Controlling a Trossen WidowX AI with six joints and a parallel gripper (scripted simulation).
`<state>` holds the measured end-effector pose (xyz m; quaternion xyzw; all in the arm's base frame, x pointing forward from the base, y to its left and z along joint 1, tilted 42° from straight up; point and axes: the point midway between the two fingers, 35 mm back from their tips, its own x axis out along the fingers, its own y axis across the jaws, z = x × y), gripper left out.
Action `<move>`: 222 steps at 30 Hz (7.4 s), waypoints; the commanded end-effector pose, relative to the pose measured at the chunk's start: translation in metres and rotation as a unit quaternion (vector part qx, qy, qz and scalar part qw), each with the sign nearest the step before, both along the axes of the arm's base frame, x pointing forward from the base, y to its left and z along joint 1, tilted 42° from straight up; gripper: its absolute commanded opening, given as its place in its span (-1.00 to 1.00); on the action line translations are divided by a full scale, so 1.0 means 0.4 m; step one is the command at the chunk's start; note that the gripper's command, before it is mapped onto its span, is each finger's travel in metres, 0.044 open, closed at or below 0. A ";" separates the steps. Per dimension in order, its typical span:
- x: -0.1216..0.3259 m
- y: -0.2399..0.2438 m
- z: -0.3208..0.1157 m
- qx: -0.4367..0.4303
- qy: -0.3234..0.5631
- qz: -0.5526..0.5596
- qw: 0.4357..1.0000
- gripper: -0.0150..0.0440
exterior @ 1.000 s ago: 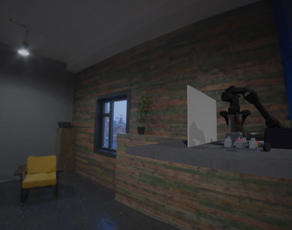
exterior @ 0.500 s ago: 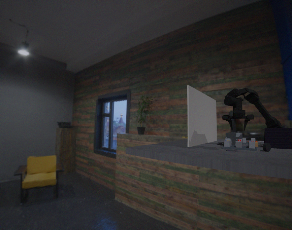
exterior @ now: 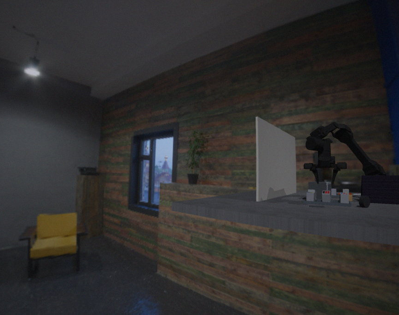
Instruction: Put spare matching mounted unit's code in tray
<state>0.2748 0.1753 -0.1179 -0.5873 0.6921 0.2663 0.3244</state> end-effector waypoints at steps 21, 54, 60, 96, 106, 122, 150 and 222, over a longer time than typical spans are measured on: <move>-0.011 -0.066 -0.078 -0.004 0.003 0.002 1.000 0.53; -0.029 -0.129 -0.149 -0.005 0.003 0.002 1.000 0.53; -0.029 -0.126 -0.147 -0.003 0.002 -0.001 1.000 0.17; -0.010 0.002 0.002 -0.004 0.003 0.002 1.000 -0.49; 0.004 0.050 0.047 -0.001 0.001 0.006 1.000 -0.49; 0.027 0.107 0.160 0.002 0.004 0.003 1.000 -0.49; 0.229 -0.328 0.557 0.044 -0.023 -0.009 0.999 -0.49; 0.129 -0.761 0.770 -0.013 -0.013 0.001 1.000 -0.49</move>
